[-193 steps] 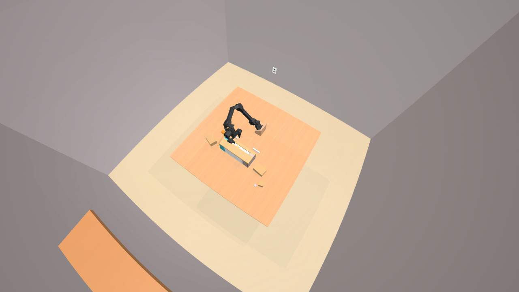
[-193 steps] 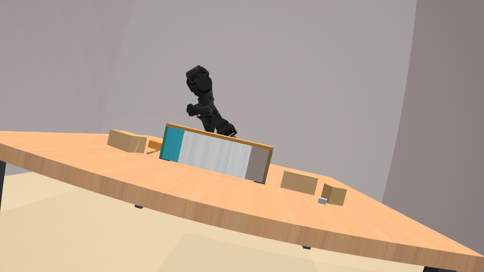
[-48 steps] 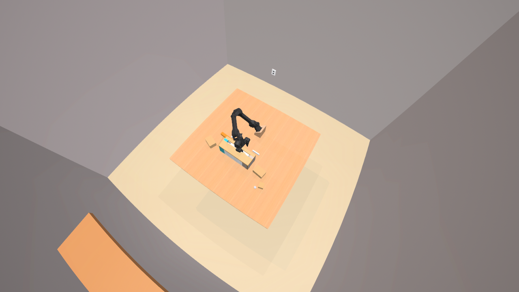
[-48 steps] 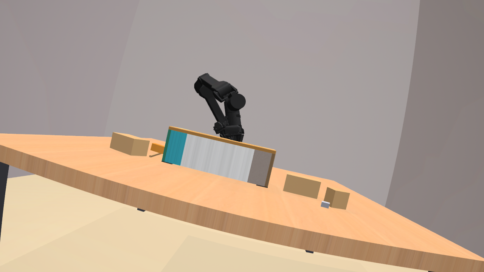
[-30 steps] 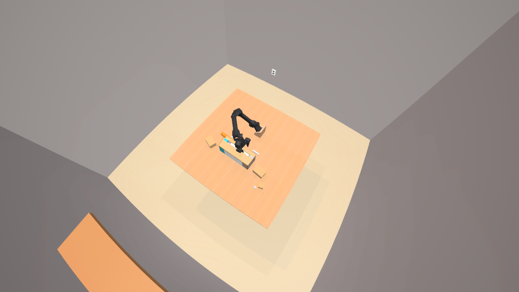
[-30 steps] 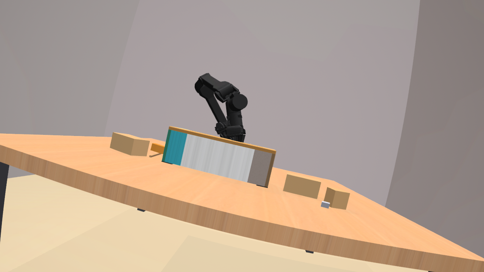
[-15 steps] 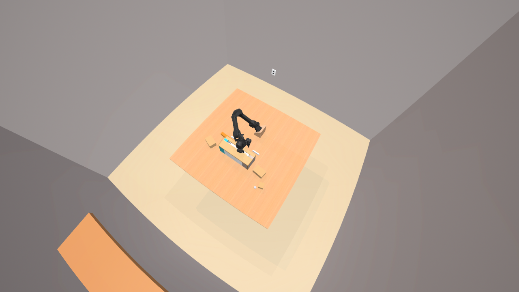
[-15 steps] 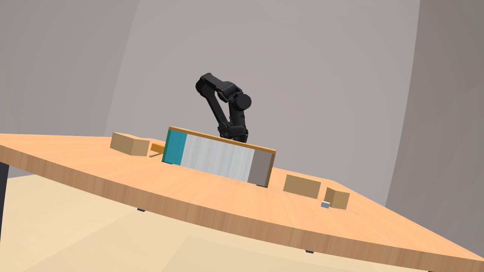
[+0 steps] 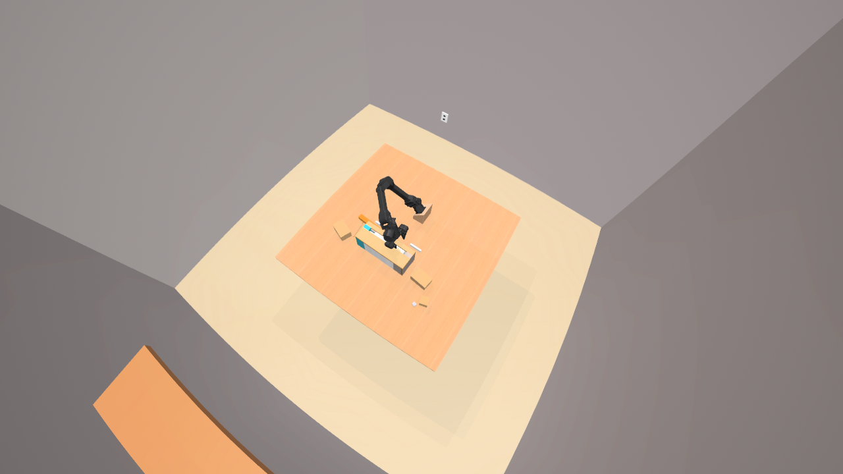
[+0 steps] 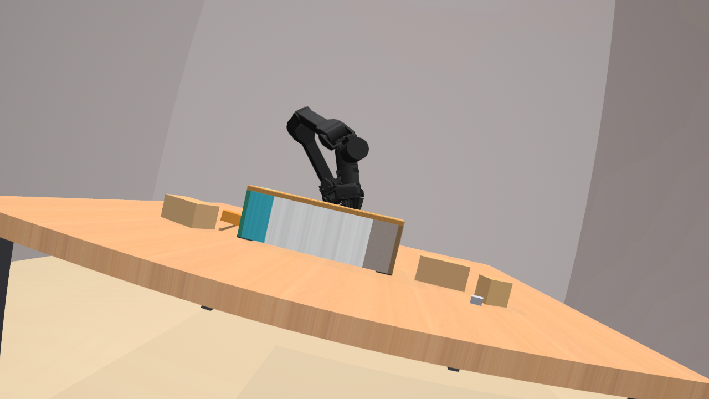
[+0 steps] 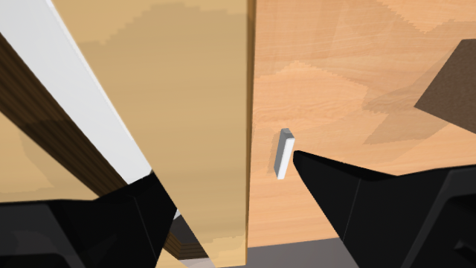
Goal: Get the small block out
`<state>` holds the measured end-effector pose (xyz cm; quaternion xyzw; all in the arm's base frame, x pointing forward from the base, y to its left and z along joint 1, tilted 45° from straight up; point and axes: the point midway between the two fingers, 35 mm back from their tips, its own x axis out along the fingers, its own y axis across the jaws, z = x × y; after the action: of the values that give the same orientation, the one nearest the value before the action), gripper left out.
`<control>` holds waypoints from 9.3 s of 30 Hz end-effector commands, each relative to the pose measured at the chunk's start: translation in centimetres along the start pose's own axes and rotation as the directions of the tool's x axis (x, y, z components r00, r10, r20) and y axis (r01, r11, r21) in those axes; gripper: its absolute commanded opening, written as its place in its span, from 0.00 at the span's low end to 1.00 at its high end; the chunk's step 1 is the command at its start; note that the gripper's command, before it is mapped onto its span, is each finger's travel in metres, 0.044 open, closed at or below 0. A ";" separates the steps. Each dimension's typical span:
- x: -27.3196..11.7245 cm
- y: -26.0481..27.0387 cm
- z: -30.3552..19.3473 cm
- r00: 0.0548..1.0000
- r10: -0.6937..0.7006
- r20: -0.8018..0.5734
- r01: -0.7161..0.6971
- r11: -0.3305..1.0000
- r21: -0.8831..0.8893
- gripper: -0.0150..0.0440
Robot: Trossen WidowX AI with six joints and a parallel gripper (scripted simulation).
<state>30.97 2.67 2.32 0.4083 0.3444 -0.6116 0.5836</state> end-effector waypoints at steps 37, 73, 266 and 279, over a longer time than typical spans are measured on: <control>1.4 -0.2 -5.6 1.000 -0.013 -0.011 0.013 1.000 -0.008 0.93; -3.7 -2.6 -10.1 0.968 0.183 0.171 0.249 -0.761 -0.598 0.74; -4.3 -8.8 -13.2 0.919 0.393 0.035 -0.264 0.545 0.796 0.25; -4.3 -8.8 -13.2 0.919 0.393 0.035 -0.264 0.545 0.796 0.25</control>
<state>23.44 17.01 0.07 0.7238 -0.0024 -0.5468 0.4209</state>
